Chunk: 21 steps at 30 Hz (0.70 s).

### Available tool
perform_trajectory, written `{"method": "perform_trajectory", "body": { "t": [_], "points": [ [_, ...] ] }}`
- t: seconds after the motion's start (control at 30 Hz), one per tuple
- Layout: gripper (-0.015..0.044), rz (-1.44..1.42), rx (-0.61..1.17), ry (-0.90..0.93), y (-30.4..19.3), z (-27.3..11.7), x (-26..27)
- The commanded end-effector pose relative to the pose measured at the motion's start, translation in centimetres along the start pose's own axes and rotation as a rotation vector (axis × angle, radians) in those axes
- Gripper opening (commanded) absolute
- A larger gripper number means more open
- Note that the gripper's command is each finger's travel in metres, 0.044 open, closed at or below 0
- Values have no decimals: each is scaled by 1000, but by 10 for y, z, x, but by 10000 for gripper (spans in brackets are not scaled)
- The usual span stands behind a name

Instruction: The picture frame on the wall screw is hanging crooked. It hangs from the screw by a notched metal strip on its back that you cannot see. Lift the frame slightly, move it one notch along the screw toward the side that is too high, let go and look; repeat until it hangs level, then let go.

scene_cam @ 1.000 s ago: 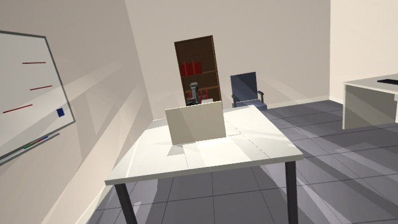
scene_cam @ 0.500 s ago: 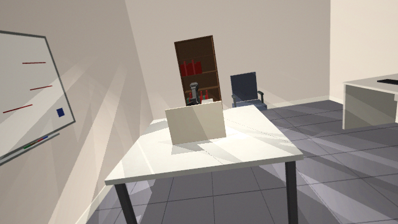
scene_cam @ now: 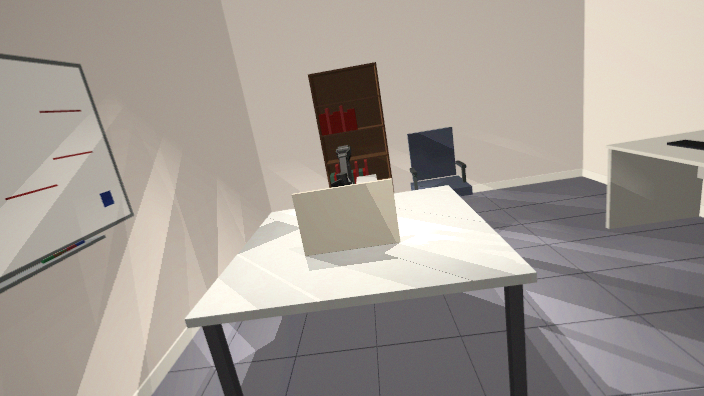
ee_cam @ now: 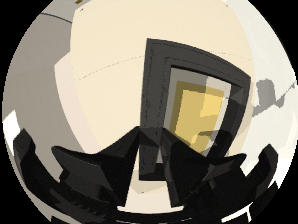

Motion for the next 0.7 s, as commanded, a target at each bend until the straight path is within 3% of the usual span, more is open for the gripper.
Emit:
{"method": "perform_trajectory", "body": {
  "t": [0.0, 0.67],
  "points": [
    [0, -5, -2, 13, 0, 0, 3],
    [0, -5, -2, 13, 0, 1, -1]
  ]
}}
Point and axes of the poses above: the point midway between the two fingers, 35 mm back from their tips, its own z axis out along the fingers, its own x axis across the jaws, y = z × x, the point moved 10 cm from there along -z, back along the fingers, and after that the axes turned 3 degrees about -z, right-handed, at the moved point
